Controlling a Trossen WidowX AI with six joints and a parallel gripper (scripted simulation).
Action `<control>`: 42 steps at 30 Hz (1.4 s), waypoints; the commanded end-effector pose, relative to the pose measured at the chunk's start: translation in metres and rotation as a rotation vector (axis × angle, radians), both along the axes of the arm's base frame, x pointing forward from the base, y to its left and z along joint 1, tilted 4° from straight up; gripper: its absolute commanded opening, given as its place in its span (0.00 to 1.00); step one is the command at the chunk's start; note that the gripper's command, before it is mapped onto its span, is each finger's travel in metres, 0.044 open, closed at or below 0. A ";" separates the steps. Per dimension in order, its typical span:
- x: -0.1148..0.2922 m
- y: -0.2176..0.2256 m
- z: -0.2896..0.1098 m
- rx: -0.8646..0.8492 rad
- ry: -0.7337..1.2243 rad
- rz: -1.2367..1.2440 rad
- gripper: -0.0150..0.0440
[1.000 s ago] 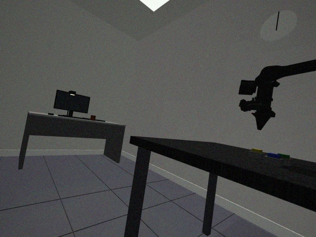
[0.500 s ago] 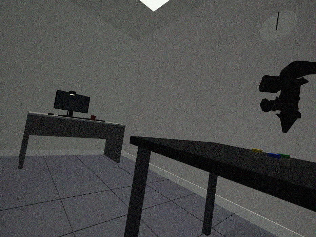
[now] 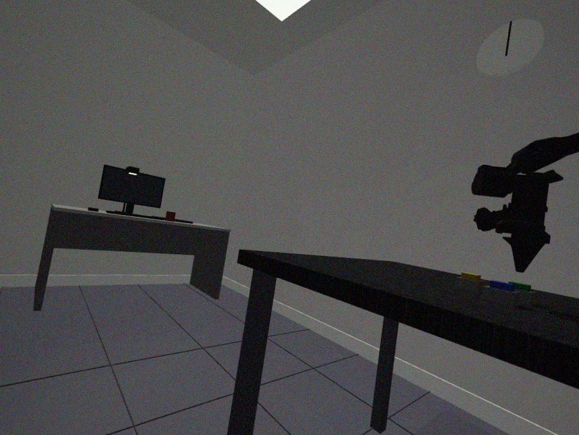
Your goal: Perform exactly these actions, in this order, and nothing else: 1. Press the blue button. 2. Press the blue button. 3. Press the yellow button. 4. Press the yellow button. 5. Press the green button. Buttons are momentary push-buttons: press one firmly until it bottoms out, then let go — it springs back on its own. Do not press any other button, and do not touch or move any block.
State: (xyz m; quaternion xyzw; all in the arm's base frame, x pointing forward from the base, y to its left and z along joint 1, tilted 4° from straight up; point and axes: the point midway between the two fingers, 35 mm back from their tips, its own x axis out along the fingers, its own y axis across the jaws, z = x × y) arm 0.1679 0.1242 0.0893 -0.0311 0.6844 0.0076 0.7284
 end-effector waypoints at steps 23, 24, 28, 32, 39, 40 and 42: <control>0.000 -0.003 -0.032 -0.005 0.006 0.003 0.29; 0.000 -0.003 -0.032 -0.005 0.006 0.003 0.29; 0.000 -0.003 -0.032 -0.005 0.006 0.003 0.29; 0.000 -0.003 -0.032 -0.005 0.006 0.003 0.29; 0.000 -0.001 -0.009 -0.004 0.004 0.002 0.29; -0.001 -0.001 -0.001 -0.005 0.005 0.003 0.29; -0.002 -0.001 0.002 -0.005 0.006 0.003 0.29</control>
